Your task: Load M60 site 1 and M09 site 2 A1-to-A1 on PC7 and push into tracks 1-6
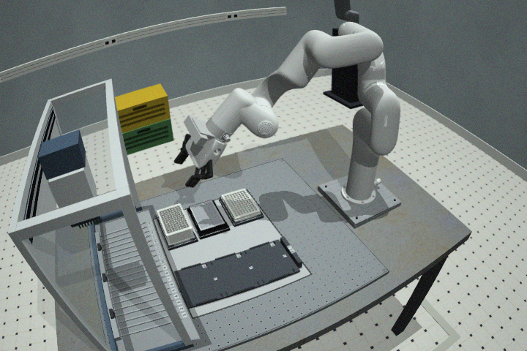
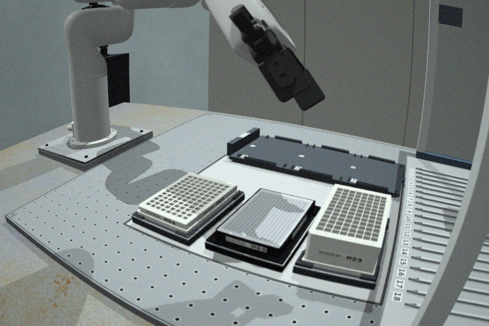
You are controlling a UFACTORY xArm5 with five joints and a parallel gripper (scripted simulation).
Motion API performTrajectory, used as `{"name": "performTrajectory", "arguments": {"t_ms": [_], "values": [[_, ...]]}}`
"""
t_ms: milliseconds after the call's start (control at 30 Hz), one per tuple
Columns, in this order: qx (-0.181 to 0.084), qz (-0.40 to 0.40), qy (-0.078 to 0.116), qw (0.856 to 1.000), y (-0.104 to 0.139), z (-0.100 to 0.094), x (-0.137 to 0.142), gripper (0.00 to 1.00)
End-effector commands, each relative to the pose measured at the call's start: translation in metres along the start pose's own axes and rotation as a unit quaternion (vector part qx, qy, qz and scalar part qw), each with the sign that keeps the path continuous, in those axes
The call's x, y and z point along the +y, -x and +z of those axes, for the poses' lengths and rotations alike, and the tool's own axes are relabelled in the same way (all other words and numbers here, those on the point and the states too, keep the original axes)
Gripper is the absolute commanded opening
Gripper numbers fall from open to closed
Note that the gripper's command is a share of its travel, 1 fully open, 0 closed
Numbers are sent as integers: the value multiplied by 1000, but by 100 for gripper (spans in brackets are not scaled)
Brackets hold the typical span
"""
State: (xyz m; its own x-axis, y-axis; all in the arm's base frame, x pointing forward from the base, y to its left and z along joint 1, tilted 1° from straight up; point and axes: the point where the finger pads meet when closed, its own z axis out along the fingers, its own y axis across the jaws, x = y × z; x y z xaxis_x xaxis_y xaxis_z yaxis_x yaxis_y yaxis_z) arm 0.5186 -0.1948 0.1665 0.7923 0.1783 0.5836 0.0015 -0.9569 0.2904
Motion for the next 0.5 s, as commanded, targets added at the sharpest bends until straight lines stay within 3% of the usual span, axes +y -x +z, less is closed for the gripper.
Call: {"name": "performTrajectory", "arguments": {"t_ms": [0,67,133,300,467], "values": [[-20,7,-19,1000,-6,-4,-13,100],[-38,13,-34,999,-8,-8,-22,100],[-38,13,-34,999,-9,-10,-26,100],[-77,23,-63,995,-13,-22,-47,100],[-91,26,-72,993,-14,-27,-55,100]]}}
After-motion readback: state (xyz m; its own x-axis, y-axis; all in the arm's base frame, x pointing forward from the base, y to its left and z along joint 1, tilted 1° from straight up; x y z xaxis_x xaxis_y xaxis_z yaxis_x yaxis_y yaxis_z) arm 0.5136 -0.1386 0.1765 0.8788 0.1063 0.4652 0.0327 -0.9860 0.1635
